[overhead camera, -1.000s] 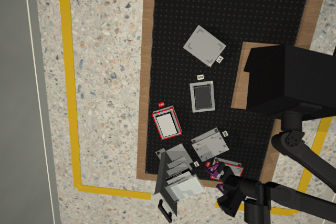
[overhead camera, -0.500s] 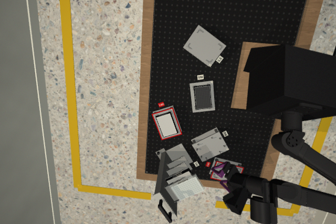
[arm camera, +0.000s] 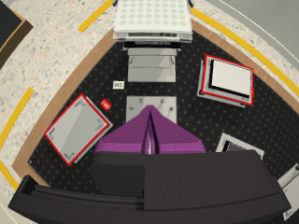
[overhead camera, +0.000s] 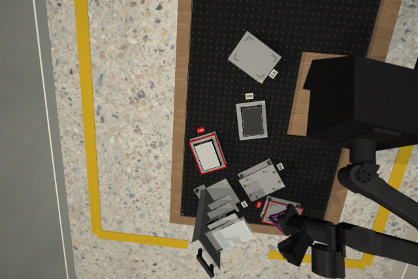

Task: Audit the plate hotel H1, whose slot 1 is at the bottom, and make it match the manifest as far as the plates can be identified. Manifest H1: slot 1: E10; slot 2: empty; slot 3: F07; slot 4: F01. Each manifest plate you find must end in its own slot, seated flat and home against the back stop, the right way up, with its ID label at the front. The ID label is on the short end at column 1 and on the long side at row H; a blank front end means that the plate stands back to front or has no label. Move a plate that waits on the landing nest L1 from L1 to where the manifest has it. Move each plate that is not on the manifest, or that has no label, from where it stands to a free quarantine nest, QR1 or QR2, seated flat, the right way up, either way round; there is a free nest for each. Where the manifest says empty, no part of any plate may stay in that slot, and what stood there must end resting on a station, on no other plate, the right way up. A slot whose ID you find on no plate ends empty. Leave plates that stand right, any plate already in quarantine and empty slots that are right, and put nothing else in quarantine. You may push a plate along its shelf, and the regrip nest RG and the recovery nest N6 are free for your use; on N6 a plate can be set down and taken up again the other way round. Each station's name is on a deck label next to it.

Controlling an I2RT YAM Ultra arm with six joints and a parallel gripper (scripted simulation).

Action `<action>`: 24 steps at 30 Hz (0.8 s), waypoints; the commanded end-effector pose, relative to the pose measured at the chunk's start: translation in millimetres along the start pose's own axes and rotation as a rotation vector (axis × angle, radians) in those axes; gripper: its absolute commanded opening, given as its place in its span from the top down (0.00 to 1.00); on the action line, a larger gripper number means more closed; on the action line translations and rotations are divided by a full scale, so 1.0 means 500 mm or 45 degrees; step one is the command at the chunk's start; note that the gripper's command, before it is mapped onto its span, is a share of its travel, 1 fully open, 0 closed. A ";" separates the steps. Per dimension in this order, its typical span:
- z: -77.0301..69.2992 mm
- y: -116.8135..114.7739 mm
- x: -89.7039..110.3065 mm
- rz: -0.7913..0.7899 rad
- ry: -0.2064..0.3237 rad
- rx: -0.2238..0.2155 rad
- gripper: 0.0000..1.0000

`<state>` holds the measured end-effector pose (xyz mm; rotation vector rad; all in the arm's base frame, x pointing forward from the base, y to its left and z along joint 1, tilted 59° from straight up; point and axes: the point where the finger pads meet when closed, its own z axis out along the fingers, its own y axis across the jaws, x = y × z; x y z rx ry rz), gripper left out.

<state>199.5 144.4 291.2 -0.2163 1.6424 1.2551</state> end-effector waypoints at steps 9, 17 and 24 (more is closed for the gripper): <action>-0.001 -0.002 -0.004 -0.001 -0.012 0.012 1.00; 0.004 -0.002 -0.009 -0.001 -0.013 0.012 1.00; 0.011 -0.002 -0.016 -0.001 -0.013 0.011 1.00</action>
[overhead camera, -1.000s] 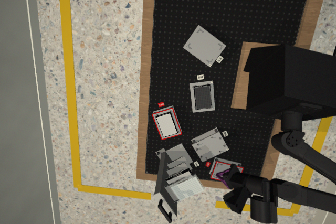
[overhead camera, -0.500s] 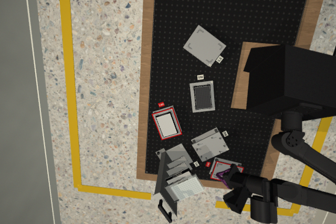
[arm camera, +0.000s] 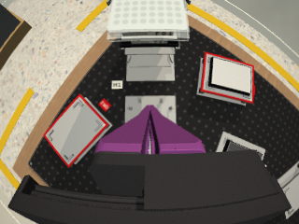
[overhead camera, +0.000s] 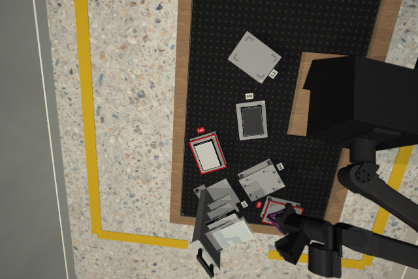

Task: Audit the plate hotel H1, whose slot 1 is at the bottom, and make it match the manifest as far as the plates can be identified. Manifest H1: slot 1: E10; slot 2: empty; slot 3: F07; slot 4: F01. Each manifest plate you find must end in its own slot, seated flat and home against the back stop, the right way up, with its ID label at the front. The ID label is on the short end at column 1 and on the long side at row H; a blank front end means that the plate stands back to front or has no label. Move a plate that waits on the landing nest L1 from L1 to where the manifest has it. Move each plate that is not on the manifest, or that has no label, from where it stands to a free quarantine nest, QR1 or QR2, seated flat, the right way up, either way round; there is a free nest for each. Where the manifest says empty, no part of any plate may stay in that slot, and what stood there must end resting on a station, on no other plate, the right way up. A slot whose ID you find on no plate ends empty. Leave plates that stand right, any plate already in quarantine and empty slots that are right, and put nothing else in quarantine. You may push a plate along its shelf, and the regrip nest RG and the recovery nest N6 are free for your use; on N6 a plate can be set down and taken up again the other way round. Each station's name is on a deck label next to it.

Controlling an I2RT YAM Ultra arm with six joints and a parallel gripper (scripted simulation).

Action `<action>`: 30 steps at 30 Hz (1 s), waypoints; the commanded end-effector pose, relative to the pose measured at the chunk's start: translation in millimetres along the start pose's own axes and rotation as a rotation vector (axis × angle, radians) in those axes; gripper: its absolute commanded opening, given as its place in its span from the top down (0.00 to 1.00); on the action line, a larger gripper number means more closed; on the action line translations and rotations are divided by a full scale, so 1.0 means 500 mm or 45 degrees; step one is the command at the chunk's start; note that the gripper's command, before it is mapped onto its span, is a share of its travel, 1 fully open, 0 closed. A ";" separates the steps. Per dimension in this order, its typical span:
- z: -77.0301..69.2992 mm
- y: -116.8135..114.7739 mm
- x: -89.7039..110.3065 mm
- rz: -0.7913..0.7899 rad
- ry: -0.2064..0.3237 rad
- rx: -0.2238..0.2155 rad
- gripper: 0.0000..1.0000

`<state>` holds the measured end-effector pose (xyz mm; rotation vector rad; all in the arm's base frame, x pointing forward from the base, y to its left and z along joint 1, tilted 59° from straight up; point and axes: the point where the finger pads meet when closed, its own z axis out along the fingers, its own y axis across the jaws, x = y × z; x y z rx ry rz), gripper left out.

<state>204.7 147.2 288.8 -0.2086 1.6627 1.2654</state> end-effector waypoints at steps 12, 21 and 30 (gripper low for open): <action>0.009 0.005 -0.026 -0.024 -0.031 0.005 1.00; 0.016 0.005 -0.033 -0.024 -0.031 0.005 1.00; 0.024 0.006 -0.042 -0.024 -0.032 0.005 1.00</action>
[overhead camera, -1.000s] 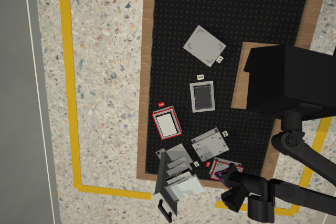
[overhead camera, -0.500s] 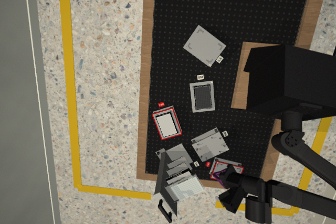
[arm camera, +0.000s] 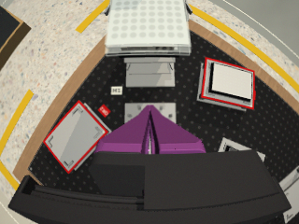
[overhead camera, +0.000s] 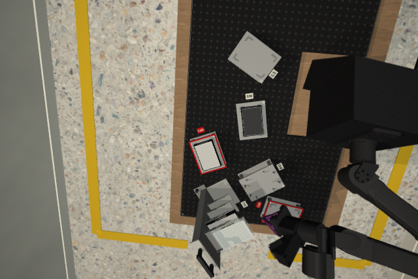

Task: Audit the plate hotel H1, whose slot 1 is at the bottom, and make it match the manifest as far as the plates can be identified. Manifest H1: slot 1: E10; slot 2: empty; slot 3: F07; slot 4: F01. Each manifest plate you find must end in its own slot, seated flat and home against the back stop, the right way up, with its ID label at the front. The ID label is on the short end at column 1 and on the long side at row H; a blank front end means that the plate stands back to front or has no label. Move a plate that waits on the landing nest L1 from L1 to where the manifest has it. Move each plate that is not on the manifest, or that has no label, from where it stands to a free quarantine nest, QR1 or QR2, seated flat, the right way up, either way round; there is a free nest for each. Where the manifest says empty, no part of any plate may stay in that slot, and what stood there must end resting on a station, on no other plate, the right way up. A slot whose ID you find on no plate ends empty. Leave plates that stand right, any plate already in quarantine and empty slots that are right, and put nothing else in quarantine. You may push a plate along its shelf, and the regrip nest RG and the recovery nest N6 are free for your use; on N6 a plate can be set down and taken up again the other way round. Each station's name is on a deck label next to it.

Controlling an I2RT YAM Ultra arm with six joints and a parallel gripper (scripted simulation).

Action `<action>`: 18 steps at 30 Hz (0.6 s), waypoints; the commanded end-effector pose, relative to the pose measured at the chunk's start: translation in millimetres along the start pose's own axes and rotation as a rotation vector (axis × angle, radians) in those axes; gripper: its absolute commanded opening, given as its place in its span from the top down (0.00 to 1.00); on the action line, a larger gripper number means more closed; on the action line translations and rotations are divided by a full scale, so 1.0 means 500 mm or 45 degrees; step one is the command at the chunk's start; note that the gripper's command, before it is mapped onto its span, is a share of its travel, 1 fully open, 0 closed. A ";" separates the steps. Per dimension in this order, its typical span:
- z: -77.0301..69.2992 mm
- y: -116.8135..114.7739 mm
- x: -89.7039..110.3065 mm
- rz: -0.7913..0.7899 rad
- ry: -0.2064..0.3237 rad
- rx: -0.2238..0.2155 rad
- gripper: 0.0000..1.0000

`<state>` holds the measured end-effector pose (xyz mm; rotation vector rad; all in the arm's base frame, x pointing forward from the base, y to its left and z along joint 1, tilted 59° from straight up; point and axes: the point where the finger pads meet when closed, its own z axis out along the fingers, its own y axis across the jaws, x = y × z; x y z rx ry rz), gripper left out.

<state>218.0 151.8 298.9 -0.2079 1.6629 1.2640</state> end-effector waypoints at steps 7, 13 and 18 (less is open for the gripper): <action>0.006 0.006 -0.023 -0.024 -0.031 0.004 1.00; 0.010 0.006 -0.028 -0.024 -0.031 0.004 1.00; 0.015 0.006 -0.033 -0.024 -0.031 0.004 1.00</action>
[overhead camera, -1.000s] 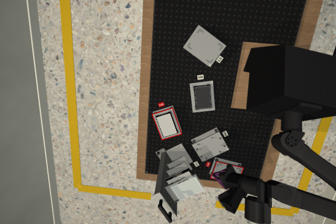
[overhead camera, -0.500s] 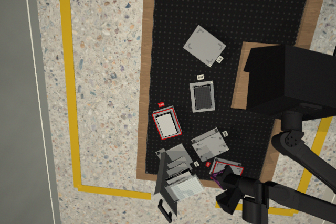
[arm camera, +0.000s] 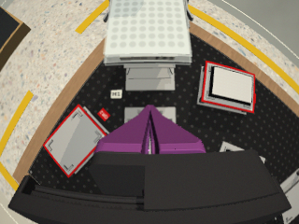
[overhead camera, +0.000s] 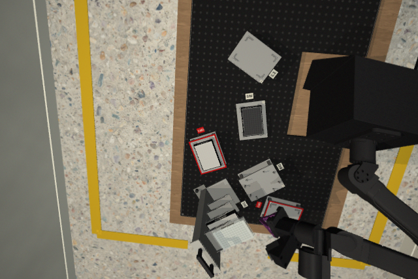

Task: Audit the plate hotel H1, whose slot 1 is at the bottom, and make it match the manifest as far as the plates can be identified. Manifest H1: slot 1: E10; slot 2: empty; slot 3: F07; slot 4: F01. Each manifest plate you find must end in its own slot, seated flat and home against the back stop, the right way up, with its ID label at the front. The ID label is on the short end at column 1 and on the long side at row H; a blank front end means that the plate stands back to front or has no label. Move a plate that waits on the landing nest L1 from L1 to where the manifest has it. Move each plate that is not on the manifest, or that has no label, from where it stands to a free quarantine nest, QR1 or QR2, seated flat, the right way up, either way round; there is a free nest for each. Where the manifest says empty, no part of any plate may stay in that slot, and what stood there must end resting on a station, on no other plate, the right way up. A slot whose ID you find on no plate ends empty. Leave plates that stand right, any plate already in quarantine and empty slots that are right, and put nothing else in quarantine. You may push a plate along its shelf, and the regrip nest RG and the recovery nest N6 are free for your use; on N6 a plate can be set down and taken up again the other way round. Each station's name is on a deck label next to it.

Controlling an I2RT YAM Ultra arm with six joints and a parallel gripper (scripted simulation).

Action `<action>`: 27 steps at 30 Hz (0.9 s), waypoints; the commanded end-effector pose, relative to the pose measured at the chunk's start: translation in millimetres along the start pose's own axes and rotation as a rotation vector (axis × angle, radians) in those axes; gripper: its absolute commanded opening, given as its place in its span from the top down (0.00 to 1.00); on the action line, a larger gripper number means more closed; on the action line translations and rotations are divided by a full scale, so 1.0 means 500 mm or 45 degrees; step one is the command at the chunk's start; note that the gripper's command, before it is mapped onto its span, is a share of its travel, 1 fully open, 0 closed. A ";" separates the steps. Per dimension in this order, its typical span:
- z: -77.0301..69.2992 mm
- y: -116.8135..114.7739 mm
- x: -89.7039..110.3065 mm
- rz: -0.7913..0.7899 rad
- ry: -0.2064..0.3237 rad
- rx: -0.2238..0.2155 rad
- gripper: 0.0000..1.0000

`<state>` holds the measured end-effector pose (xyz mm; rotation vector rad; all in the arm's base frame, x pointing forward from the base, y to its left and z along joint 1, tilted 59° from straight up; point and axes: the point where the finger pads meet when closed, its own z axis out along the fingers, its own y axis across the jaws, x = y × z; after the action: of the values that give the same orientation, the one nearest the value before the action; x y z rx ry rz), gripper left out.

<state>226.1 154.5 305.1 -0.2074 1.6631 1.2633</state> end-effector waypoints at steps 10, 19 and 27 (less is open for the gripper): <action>0.007 0.006 -0.025 -0.024 -0.031 0.003 1.00; 0.016 0.006 -0.034 -0.024 -0.032 0.003 1.00; 0.021 0.006 -0.040 -0.024 -0.032 0.003 1.00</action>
<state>237.7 158.5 315.5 -0.2091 1.6589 1.2611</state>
